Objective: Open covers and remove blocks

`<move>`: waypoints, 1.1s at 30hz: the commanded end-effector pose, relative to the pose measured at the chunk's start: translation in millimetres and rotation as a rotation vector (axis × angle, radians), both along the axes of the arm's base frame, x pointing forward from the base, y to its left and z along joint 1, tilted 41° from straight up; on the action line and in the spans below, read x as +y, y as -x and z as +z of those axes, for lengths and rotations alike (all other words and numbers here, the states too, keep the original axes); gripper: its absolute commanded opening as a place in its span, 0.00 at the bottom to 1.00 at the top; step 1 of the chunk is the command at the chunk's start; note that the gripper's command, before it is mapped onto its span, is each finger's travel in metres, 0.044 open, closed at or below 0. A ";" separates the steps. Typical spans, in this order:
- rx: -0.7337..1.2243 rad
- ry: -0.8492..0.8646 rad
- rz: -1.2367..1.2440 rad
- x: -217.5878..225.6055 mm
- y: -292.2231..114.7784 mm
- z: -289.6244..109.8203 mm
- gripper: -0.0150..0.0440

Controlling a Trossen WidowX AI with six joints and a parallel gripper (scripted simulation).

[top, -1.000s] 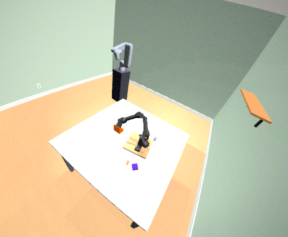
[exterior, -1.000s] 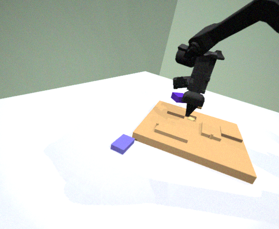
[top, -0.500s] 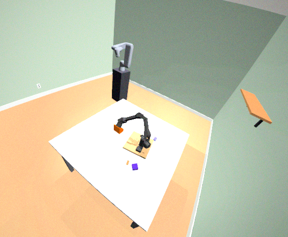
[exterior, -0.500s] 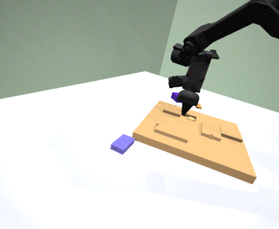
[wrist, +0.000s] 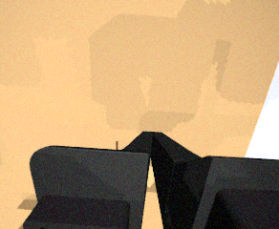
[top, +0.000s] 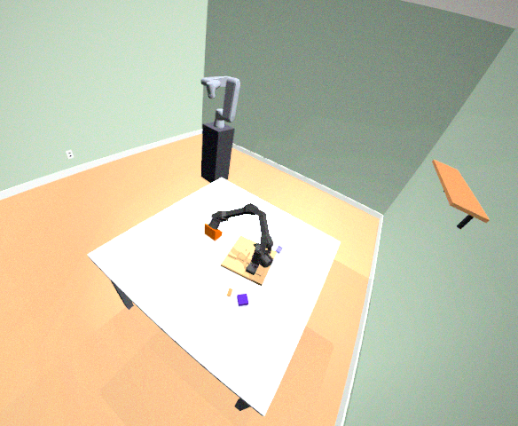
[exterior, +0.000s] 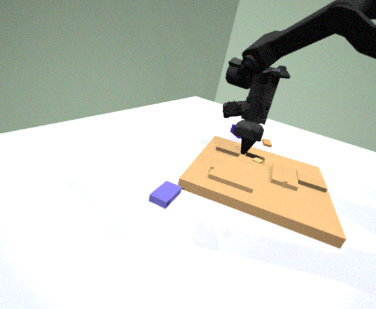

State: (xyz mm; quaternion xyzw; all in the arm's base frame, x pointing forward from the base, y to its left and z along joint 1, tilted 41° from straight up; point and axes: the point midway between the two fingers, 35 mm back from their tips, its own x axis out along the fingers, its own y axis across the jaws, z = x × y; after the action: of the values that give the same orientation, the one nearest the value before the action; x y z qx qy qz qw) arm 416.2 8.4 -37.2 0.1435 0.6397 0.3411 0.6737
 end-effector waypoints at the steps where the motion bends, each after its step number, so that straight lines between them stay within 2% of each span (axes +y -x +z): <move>1: -0.012 -0.002 -0.004 -3.3 -5.0 6.5 0.25; 33: -0.012 -0.001 -0.004 -29.7 -10.5 38.6 0.25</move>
State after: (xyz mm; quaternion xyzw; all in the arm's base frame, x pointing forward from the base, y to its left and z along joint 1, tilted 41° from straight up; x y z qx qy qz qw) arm 425.0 -16.2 -3.0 0.1465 0.6368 0.3417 0.6754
